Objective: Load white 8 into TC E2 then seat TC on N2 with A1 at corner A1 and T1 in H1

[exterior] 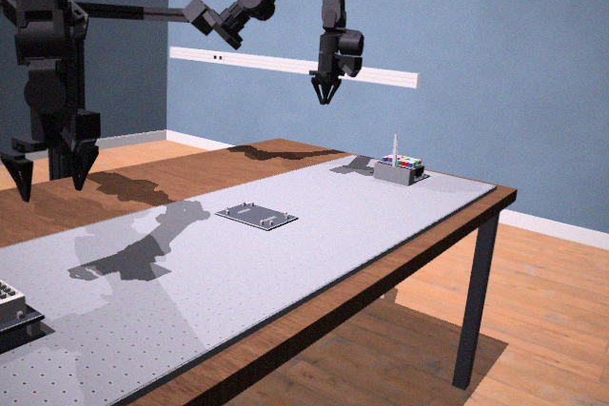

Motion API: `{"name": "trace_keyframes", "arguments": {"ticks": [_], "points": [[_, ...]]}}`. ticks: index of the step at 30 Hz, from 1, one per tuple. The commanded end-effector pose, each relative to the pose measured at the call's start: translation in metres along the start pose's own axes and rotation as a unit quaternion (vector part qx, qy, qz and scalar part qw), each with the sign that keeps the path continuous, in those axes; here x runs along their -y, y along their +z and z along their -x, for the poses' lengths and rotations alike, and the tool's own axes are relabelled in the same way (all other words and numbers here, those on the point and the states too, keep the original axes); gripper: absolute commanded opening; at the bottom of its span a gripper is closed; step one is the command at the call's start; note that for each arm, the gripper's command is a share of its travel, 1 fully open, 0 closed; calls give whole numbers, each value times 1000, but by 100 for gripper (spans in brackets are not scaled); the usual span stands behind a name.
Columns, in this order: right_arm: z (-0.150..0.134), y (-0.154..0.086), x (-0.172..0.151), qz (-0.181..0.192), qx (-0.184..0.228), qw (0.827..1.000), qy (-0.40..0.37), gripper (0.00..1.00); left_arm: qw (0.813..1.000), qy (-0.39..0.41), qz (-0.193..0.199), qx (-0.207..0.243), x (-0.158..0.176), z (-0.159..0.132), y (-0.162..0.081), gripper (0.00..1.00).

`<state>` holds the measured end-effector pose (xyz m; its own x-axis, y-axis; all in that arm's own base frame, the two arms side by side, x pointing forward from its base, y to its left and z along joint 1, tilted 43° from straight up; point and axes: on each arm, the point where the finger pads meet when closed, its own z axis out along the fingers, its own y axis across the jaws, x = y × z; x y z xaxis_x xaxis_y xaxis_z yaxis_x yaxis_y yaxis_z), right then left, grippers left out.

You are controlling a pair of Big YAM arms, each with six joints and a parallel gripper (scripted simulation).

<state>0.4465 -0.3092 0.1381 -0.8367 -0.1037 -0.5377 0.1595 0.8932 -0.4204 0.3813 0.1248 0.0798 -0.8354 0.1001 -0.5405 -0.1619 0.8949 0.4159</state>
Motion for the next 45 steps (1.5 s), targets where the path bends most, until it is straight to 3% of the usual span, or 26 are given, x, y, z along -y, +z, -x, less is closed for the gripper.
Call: {"name": "trace_keyframes", "arguments": {"ticks": [1,45], "points": [[6,-16,-8,-7,17,1000,10,100,1000,-7,3,5,-3,5,-1,24],[-50,-67,-151,-2,13,1000,12,100,1000,-7,3,5,-3,5,-1,24]]}}
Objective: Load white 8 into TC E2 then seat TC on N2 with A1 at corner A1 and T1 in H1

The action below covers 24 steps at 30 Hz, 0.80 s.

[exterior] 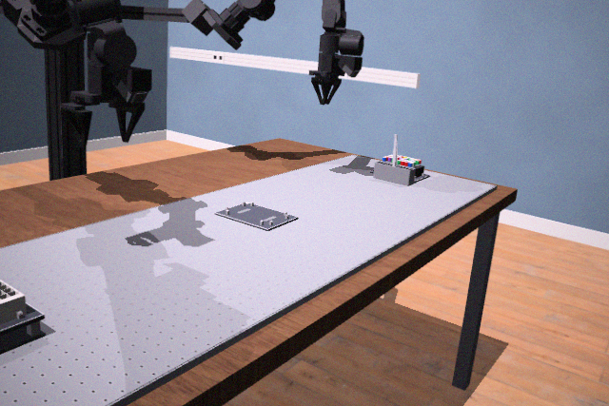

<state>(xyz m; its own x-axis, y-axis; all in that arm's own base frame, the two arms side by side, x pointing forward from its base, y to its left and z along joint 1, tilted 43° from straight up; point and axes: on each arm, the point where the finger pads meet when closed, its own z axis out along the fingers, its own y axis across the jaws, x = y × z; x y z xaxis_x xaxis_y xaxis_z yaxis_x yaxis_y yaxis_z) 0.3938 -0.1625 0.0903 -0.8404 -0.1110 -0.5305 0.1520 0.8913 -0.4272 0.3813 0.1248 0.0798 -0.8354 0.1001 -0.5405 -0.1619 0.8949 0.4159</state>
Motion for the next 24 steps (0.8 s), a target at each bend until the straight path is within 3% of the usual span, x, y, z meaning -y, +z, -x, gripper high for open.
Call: {"name": "trace_keyframes", "arguments": {"ticks": [1,10,24], "points": [[3,-12,-12,-1,16,1000,17,100,1000,-7,3,5,-3,5,-1,24],[-8,-21,-37,1,13,1000,16,100,1000,-7,3,5,-3,5,-1,24],[-7,-16,-33,0,7,1000,14,100,1000,-7,3,5,-3,5,-1,24]]}}
